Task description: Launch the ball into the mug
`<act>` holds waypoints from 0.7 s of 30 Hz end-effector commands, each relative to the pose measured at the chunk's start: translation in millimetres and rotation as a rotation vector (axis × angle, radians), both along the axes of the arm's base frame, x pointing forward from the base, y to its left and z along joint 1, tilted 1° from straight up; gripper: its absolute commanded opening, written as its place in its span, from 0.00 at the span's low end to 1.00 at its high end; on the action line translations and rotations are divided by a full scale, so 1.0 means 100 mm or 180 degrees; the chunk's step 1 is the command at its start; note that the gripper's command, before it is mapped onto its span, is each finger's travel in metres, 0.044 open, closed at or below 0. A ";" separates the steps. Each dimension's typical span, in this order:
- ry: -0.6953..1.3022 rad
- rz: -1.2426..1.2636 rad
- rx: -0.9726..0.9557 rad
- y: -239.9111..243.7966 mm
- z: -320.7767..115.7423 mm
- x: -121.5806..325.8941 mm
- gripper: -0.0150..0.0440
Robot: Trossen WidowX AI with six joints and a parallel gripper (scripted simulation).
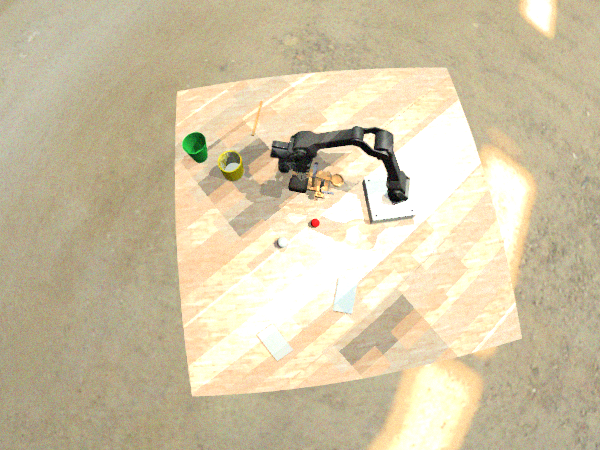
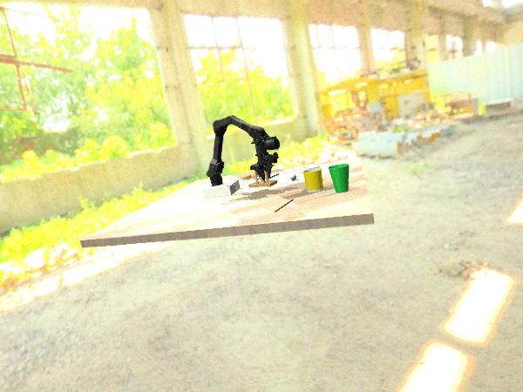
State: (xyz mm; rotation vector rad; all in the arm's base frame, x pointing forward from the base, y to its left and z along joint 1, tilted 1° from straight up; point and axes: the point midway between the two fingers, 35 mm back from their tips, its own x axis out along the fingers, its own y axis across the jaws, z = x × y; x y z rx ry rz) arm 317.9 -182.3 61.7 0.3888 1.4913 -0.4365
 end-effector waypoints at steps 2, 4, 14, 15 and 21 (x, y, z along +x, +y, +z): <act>0.0000 0.0006 0.0006 0.00 -0.07 0.00 0.25; 0.0001 0.0007 0.0006 0.00 -0.10 0.00 0.25; 0.0003 0.0010 0.0009 0.00 -0.27 0.01 0.25; 0.0003 0.0010 0.0009 0.00 -0.28 0.01 0.25; 0.0005 0.0011 0.0011 0.00 -0.38 0.00 0.25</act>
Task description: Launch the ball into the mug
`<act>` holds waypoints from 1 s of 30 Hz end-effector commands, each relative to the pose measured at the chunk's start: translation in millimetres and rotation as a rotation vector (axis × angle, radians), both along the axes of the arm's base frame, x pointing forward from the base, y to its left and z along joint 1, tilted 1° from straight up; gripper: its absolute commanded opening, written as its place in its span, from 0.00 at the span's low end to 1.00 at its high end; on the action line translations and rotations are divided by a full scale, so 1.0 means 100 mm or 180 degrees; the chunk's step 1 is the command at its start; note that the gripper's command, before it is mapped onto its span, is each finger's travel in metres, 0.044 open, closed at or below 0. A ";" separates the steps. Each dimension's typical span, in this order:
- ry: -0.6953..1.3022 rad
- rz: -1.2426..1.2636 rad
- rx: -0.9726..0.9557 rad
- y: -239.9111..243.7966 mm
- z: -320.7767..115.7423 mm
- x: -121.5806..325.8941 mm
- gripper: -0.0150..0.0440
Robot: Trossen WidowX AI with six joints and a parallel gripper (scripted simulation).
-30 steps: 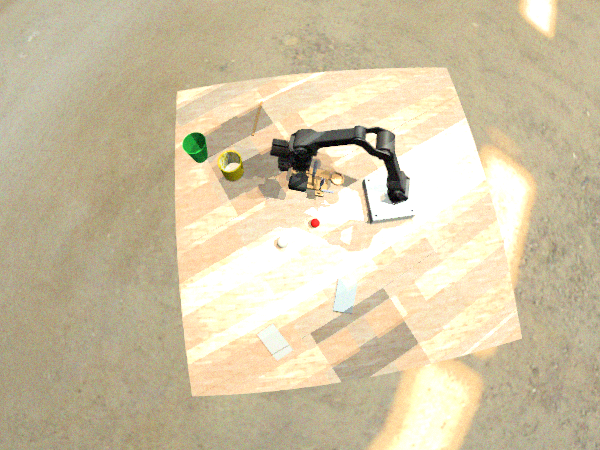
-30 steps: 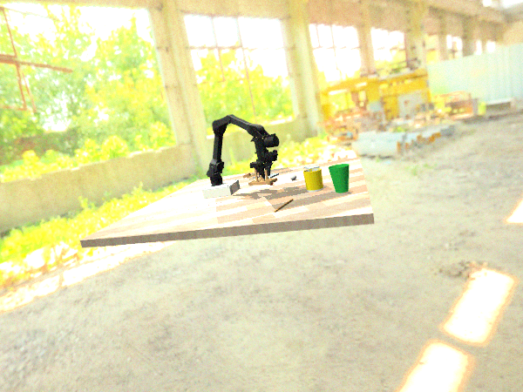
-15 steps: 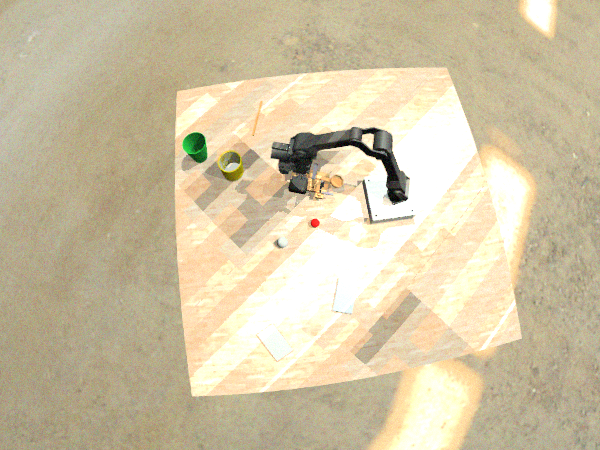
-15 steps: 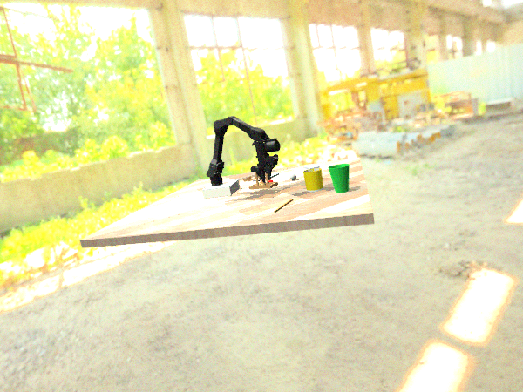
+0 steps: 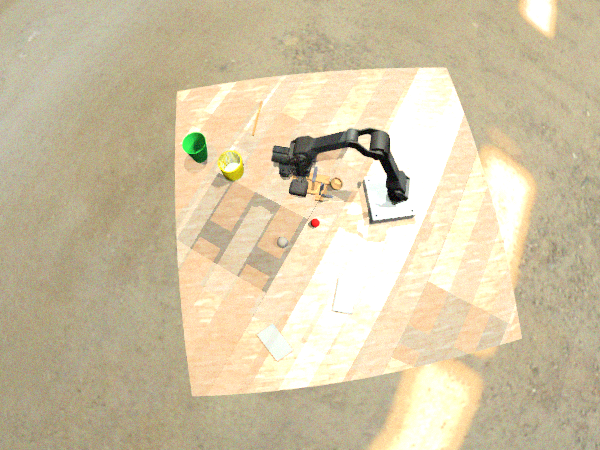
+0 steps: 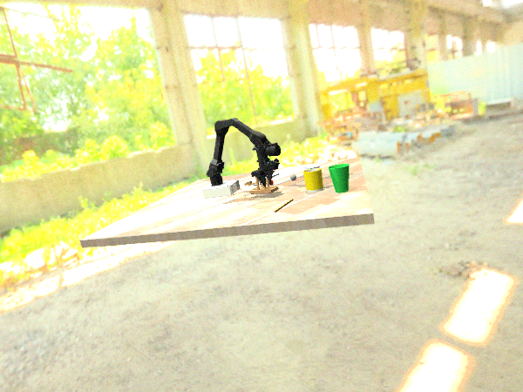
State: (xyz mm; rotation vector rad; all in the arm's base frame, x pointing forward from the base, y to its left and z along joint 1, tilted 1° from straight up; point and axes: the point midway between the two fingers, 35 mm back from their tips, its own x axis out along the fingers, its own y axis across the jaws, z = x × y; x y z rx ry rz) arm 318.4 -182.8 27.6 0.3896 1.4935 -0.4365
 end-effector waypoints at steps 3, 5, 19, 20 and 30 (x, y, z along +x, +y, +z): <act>0.0000 0.0000 0.0000 0.00 0.00 0.00 0.25; 0.0000 0.0000 0.0000 0.00 0.00 0.00 0.25; 0.0000 0.0000 0.0000 0.00 0.00 0.00 0.83; 0.0000 0.0000 0.0000 0.00 0.03 0.00 0.88; -0.0001 0.0010 0.0001 0.01 0.84 0.00 1.00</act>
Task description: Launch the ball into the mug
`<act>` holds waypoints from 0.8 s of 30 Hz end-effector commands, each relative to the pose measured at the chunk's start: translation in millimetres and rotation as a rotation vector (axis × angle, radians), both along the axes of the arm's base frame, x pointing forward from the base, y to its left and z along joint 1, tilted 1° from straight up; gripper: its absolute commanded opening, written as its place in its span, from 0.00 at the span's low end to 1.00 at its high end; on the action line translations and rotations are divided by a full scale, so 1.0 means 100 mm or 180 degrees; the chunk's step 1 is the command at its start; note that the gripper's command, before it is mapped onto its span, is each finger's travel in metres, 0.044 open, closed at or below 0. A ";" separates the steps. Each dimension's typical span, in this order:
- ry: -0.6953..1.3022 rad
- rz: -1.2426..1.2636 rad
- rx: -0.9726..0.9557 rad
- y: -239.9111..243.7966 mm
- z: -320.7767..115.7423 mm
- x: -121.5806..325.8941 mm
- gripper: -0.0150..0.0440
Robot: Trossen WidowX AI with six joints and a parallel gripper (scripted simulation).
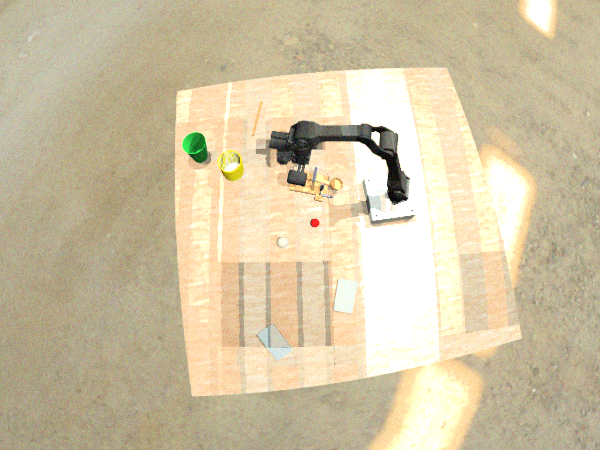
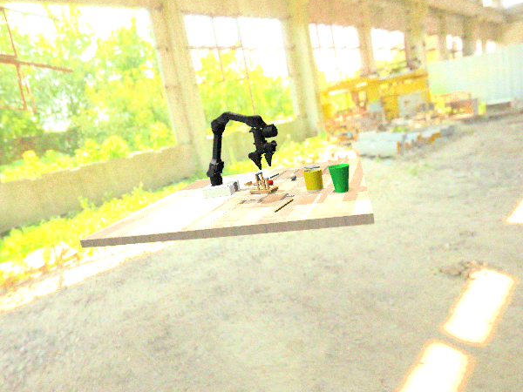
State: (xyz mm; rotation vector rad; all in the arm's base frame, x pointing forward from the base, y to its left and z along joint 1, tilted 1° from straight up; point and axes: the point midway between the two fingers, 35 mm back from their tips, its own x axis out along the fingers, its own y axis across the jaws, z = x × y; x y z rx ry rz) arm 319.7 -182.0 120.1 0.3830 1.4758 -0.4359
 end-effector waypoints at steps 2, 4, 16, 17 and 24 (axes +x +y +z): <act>0.0051 -0.0001 0.0029 0.00 -0.09 -0.01 1.00; 0.0051 -0.0001 0.0029 0.00 -0.09 -0.01 1.00; 0.0062 0.0064 0.0035 0.11 0.26 0.03 0.91; 0.0063 0.0140 0.0035 0.23 0.19 0.08 0.87; 0.0076 0.0788 0.0039 1.34 -0.46 0.21 0.76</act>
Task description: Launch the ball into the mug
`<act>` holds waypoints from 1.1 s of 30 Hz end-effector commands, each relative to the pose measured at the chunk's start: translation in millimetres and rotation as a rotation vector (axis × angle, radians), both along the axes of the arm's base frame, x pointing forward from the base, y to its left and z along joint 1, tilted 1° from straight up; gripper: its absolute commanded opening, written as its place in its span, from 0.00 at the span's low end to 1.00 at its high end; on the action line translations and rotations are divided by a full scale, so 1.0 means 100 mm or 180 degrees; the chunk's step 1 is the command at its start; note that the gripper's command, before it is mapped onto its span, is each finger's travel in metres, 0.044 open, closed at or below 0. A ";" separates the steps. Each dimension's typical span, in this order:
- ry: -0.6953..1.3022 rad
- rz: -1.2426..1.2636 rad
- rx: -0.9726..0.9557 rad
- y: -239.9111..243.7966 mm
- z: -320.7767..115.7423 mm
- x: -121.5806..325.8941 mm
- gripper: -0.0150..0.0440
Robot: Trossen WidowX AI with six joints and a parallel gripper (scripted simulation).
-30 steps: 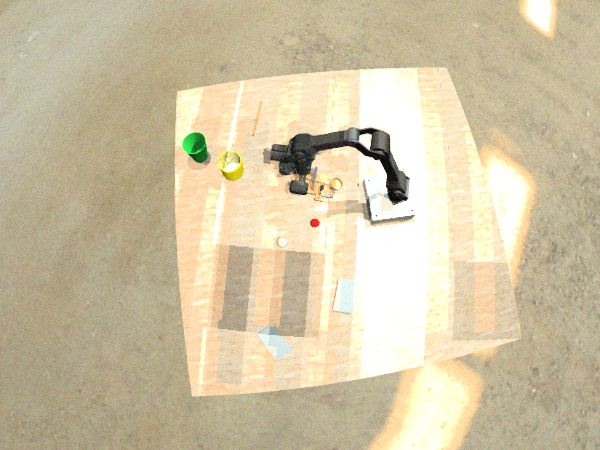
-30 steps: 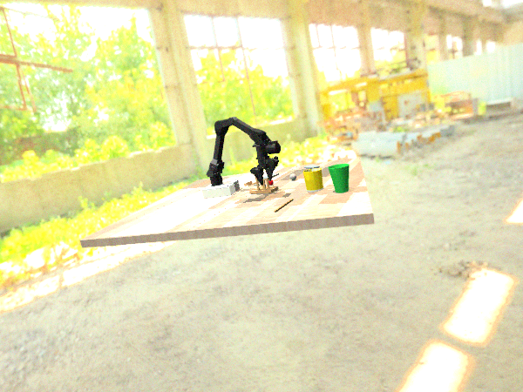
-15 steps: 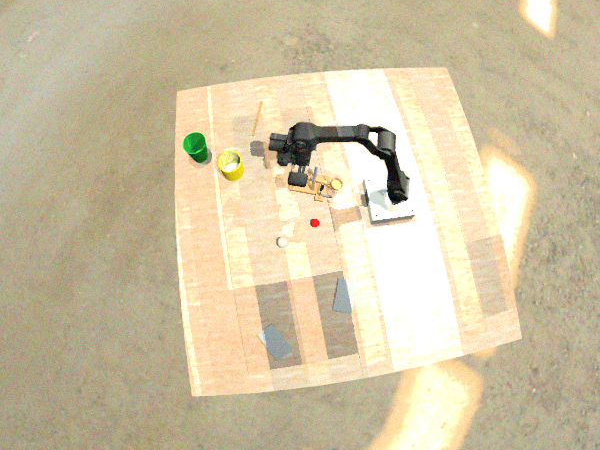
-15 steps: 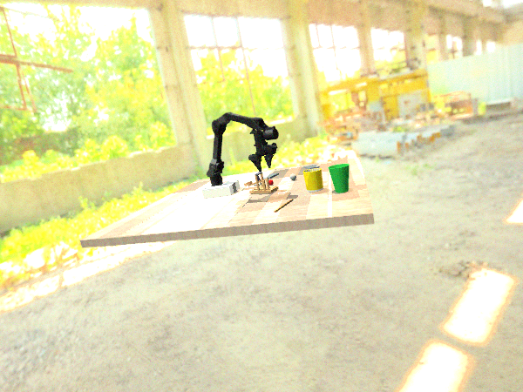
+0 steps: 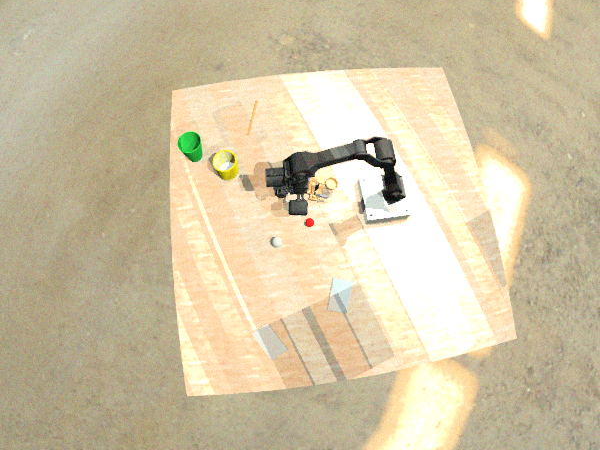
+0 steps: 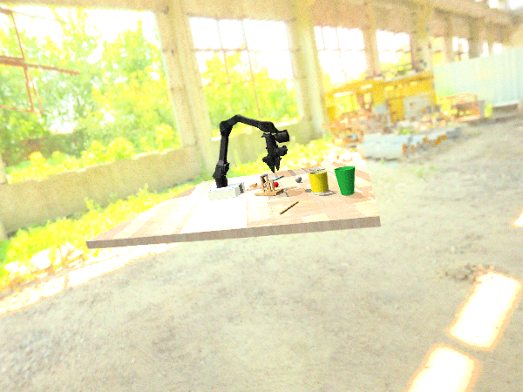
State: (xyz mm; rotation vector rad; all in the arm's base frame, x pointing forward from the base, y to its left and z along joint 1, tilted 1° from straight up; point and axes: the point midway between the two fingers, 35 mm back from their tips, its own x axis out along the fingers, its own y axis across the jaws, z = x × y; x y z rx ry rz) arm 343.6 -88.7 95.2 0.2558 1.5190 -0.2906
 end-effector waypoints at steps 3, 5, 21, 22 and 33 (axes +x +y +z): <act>0.0012 0.0432 0.0003 0.74 -0.41 -0.13 0.76; 0.0014 0.0476 0.0003 0.80 -0.46 -0.16 0.76; 0.0013 0.0472 0.0002 0.79 -0.68 -0.16 0.76; 0.0013 0.0471 0.0002 0.79 -0.69 -0.16 0.76; 0.0014 0.0473 0.0002 0.78 -0.86 -0.15 0.76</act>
